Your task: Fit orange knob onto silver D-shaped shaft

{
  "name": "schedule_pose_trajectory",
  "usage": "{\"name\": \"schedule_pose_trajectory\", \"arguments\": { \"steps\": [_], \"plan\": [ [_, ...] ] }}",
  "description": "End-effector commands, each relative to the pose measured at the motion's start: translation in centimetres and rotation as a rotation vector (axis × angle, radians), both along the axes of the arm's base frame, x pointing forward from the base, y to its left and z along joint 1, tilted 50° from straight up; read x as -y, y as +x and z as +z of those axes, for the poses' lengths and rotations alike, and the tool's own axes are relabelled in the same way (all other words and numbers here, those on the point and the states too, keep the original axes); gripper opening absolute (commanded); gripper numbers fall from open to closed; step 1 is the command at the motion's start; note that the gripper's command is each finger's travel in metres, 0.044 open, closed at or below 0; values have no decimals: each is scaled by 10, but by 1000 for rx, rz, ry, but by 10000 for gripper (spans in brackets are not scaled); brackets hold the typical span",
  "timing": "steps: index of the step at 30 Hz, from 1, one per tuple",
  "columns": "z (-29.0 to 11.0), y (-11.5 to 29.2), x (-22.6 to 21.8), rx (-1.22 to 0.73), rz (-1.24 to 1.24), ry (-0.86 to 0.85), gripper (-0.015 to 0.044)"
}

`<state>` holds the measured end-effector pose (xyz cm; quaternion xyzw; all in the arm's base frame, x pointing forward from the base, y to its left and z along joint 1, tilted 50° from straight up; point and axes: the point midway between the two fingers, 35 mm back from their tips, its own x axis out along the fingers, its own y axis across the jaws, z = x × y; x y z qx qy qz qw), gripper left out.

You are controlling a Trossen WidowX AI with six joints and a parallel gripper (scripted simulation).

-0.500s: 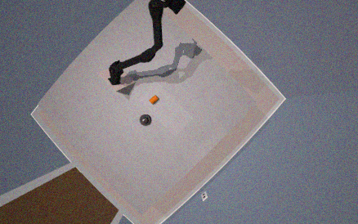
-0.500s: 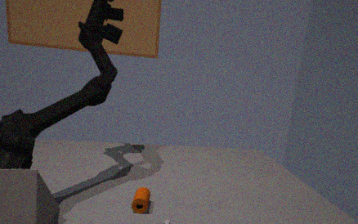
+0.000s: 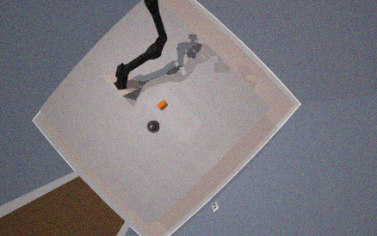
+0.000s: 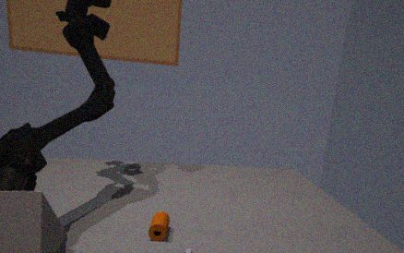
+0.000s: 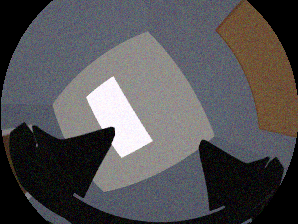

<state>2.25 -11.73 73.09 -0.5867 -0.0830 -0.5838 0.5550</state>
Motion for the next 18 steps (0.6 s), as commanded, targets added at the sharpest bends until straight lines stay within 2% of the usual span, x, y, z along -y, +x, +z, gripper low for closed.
{"name": "schedule_pose_trajectory", "arguments": {
  "steps": [1,5,10,15,18],
  "plan": [
    [-30,-10,67,56,109,170,440],
    [-66,9,121,57,216,331,440],
    [-116,55,169,13,351,523,440],
    [-167,113,192,-74,474,691,440],
    [-198,153,191,-152,555,777,440]
  ]
}}
